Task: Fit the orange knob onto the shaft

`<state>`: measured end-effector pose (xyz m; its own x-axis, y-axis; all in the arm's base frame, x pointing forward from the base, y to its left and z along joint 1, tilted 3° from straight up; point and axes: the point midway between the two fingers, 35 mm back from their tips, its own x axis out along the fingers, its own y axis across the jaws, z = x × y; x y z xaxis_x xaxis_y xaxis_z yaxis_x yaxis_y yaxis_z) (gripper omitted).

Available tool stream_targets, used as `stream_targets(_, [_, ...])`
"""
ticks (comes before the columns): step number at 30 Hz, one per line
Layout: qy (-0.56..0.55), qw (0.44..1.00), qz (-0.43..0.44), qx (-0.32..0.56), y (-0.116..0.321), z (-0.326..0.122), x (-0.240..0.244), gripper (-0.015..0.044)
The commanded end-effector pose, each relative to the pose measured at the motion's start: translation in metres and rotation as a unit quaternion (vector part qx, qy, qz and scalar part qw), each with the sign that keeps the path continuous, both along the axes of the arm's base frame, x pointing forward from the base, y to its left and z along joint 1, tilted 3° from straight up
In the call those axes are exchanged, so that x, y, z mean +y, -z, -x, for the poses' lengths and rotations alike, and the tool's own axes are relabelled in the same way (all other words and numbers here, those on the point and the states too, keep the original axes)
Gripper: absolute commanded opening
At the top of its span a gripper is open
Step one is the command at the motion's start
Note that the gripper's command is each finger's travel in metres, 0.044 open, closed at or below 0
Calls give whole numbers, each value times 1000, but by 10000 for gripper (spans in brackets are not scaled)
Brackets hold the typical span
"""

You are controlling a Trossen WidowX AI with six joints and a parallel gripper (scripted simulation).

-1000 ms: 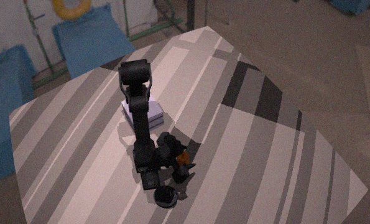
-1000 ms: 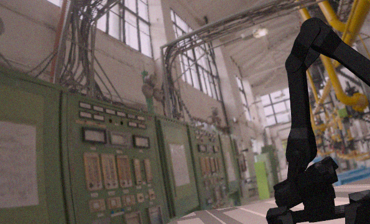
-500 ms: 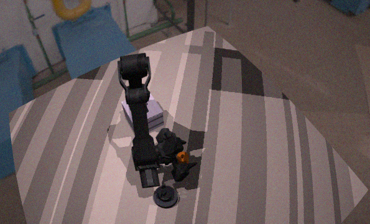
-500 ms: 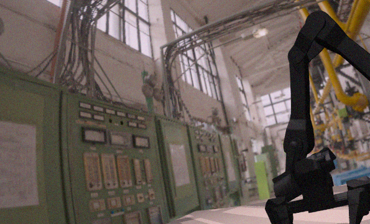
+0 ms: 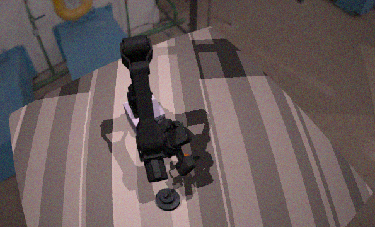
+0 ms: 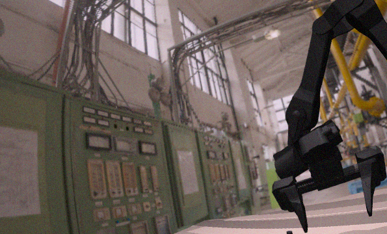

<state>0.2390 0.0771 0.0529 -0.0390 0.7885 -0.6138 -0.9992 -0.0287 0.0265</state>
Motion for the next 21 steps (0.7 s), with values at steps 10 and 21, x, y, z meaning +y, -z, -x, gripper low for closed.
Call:
stream_targets(10, [29,909,414,-36,-33,-5,-5,440])
stream_targets(21, [29,909,414,-36,-33,-5,-5,440])
